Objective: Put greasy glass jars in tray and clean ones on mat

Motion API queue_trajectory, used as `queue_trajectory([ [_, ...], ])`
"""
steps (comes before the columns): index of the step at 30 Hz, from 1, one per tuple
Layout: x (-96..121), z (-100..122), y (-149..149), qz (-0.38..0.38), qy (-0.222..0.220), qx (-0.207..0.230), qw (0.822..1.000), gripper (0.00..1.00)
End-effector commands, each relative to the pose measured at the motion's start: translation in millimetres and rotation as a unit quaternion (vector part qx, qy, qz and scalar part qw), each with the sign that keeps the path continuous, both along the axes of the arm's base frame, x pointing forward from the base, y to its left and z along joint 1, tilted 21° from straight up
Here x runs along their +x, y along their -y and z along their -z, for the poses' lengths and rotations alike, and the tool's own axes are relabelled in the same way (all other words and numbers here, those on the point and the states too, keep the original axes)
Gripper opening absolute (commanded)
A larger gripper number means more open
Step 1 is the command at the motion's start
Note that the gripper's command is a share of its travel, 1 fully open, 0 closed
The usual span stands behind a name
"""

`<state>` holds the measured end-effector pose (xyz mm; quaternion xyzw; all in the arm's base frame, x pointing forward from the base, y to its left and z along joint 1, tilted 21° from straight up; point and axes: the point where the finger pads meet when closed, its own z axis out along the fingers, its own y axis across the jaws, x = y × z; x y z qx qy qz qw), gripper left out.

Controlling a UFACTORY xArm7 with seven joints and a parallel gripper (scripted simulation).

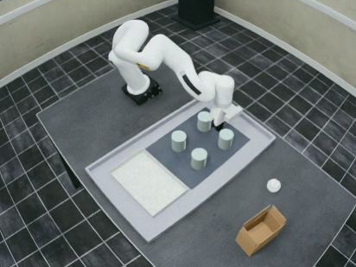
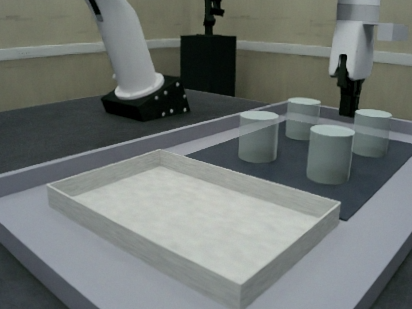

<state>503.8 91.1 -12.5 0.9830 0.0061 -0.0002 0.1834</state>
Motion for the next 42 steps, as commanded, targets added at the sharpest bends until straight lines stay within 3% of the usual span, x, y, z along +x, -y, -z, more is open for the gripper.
queue_trajectory([
  [1,2,-2,-2,-0.001,0.002,0.001,1.0,0.0],
  [27,5,-5,-3,-0.001,0.002,0.001,1.0,0.0],
  [42,-22,3,0,-0.001,0.002,0.001,1.0,0.0],
])
